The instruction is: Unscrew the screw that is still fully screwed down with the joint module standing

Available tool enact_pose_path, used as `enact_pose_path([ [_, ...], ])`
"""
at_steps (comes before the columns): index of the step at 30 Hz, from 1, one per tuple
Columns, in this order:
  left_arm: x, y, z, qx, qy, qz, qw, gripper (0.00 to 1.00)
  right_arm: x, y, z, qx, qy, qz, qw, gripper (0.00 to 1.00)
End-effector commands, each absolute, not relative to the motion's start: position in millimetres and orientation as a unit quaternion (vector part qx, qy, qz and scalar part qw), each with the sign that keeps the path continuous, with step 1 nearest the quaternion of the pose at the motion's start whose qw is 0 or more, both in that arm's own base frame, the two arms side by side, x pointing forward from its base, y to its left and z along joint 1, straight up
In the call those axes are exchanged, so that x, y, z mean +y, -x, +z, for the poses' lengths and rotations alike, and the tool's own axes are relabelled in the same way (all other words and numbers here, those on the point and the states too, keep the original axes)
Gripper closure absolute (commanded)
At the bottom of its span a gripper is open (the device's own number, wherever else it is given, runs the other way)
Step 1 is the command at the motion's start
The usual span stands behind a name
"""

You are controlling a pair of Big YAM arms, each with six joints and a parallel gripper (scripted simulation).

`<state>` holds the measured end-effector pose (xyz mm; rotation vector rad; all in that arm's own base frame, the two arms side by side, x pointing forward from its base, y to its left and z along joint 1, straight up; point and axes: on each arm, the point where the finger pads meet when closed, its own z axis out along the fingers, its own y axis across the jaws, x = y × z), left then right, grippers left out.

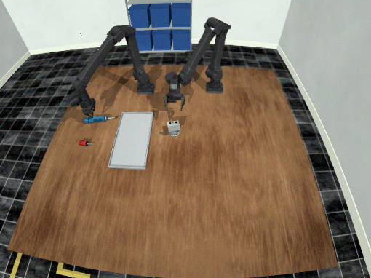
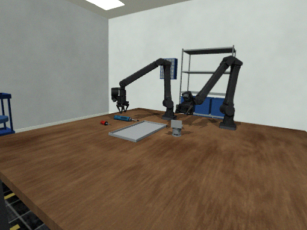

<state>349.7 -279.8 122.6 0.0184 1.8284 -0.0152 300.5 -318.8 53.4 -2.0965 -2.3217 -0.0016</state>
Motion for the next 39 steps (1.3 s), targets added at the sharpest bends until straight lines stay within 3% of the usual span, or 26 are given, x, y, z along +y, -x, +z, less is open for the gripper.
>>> enact_pose_path([
  [1, -297.3, -358.9, 155.6, 0.782, 0.011, -0.03, 0.622, 0.14, -340.3, -320.3, 81.3, -0.742, 0.67, 0.003, -0.031, 0.35],
  [39, -297.0, -358.6, 206.7, 0.782, 0.011, -0.031, 0.623, 0.14, -340.3, -320.3, 81.3, -0.742, 0.67, 0.003, -0.031, 0.35],
])
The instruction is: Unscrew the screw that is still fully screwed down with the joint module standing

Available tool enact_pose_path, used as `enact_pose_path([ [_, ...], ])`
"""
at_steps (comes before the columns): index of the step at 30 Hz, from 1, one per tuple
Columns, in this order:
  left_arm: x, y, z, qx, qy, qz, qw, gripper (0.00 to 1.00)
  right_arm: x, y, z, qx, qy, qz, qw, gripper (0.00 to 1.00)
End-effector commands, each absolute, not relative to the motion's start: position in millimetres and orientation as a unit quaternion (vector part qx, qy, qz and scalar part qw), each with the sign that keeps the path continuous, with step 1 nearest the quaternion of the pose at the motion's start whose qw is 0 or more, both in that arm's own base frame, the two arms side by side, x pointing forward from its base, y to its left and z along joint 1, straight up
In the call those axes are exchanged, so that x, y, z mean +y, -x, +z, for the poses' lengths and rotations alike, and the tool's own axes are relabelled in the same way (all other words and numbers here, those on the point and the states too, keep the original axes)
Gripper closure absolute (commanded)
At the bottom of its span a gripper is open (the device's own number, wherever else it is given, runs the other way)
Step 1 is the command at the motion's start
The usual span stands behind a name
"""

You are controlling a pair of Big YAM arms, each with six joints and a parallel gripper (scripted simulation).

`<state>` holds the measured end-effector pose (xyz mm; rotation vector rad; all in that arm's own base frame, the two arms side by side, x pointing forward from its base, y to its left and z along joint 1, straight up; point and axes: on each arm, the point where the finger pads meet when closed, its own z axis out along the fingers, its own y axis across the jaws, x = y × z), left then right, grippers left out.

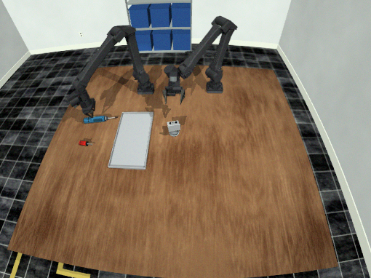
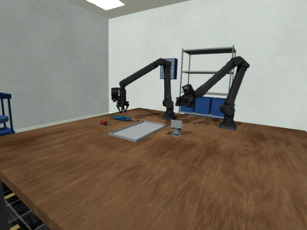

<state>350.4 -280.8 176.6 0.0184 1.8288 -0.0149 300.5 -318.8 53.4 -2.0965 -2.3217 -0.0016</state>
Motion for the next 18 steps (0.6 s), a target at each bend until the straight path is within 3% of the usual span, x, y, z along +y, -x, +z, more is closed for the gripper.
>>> enact_pose_path([
  [1, -297.6, -359.4, 200.2, 0.784, 0.008, -0.025, 0.62, 0.14, -340.3, -320.3, 81.3, -0.742, 0.67, 0.003, -0.031, 0.35],
  [18, -281.0, -443.8, 182.2, 0.83, -0.11, 0.086, 0.541, 0.14, -340.3, -320.3, 81.3, -0.742, 0.67, 0.003, -0.031, 0.35],
])
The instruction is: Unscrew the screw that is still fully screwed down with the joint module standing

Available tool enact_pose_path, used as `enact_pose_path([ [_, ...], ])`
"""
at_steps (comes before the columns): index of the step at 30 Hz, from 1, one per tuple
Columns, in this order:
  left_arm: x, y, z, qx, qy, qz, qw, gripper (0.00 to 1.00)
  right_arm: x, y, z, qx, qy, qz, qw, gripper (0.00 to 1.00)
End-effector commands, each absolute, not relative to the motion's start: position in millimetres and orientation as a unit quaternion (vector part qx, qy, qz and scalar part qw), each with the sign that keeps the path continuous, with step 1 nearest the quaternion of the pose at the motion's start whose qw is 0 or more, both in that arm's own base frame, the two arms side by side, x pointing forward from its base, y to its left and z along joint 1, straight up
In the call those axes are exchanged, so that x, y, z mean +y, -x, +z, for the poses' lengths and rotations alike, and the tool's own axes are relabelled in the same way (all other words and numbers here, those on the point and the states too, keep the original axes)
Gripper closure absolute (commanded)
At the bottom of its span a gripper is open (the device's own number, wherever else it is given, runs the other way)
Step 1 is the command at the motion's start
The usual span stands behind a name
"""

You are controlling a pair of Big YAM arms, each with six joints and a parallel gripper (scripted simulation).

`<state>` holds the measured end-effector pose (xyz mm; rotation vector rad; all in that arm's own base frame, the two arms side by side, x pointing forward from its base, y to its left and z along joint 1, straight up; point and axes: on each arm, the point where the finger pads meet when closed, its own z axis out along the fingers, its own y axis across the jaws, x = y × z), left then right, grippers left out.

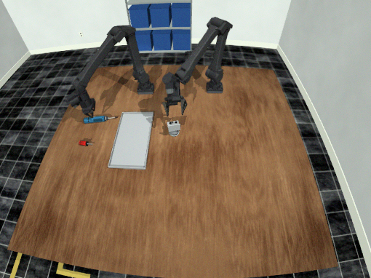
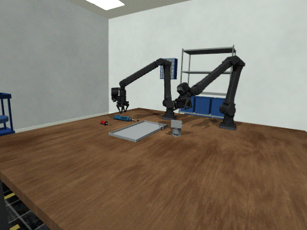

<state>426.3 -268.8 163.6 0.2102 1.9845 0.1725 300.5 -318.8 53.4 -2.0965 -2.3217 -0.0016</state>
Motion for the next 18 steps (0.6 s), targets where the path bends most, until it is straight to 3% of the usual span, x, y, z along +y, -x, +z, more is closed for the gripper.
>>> enact_pose_path([
  [1, -288.3, -439.1, 182.2, 0.829, -0.117, 0.081, 0.541, 0.14, -340.3, -320.3, 81.3, -0.742, 0.67, 0.003, -0.031, 0.35],
  [18, -254.5, -511.7, 166.0, 0.86, -0.218, 0.138, 0.441, 0.14, -340.3, -320.3, 81.3, -0.742, 0.67, 0.003, -0.031, 0.35],
])
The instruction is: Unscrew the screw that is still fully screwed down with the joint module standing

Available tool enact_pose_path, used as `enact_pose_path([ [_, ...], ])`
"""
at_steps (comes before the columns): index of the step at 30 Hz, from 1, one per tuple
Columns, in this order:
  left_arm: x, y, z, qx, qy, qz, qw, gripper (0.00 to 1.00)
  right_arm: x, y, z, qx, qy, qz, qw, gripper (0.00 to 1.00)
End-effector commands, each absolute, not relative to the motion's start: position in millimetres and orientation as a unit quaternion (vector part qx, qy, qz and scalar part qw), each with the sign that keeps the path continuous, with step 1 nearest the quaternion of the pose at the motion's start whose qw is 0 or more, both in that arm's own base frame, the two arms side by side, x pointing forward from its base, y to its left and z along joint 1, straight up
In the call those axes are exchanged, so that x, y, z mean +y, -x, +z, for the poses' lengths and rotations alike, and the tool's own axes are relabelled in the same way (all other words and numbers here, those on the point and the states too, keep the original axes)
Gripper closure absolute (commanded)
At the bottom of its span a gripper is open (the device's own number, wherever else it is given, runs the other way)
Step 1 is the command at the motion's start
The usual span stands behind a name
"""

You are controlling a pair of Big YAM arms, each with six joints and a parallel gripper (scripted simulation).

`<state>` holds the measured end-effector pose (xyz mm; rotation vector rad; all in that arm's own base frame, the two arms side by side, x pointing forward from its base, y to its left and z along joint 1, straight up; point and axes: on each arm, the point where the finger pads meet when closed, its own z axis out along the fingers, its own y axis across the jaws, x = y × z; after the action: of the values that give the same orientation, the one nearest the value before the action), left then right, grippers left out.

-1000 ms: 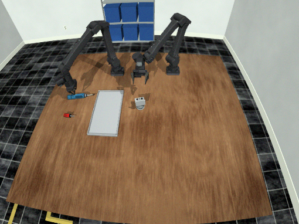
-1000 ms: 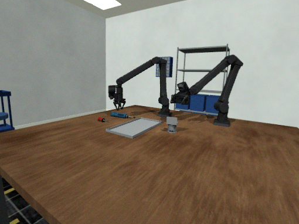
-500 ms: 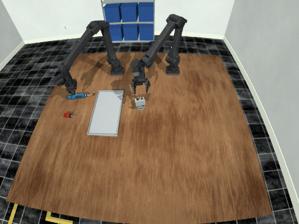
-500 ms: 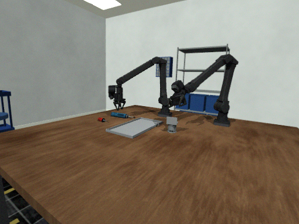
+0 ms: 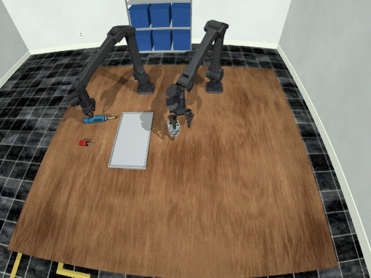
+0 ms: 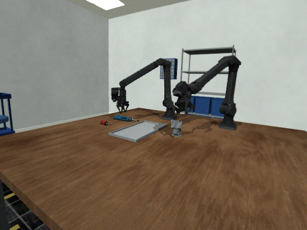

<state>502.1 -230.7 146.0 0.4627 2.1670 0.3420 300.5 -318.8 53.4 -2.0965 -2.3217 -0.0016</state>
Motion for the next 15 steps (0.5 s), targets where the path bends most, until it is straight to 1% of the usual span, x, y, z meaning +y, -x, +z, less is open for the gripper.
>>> enact_pose_path([
  [1, -254.5, -511.7, 166.0, 0.86, -0.218, 0.138, 0.441, 0.14, -340.3, -320.3, 81.3, -0.742, 0.67, 0.003, -0.031, 0.35],
  [3, -237.1, -521.1, 182.9, 0.86, -0.21, 0.139, 0.444, 0.14, -340.3, -320.3, 81.3, -0.742, 0.67, 0.003, -0.031, 0.35],
  [4, -232.9, -527.3, 163.5, 0.867, -0.223, 0.145, 0.422, 0.14, -340.3, -320.3, 81.3, -0.742, 0.67, 0.003, -0.031, 0.35],
  [14, -182.4, -576.2, 150.1, 0.884, -0.293, 0.154, 0.33, 0.14, -340.3, -320.3, 81.3, -0.742, 0.67, 0.003, -0.031, 0.35],
  [15, -182.4, -576.2, 150.2, 0.884, -0.293, 0.154, 0.33, 0.14, -340.3, -320.3, 81.3, -0.742, 0.67, 0.003, -0.031, 0.35],
])
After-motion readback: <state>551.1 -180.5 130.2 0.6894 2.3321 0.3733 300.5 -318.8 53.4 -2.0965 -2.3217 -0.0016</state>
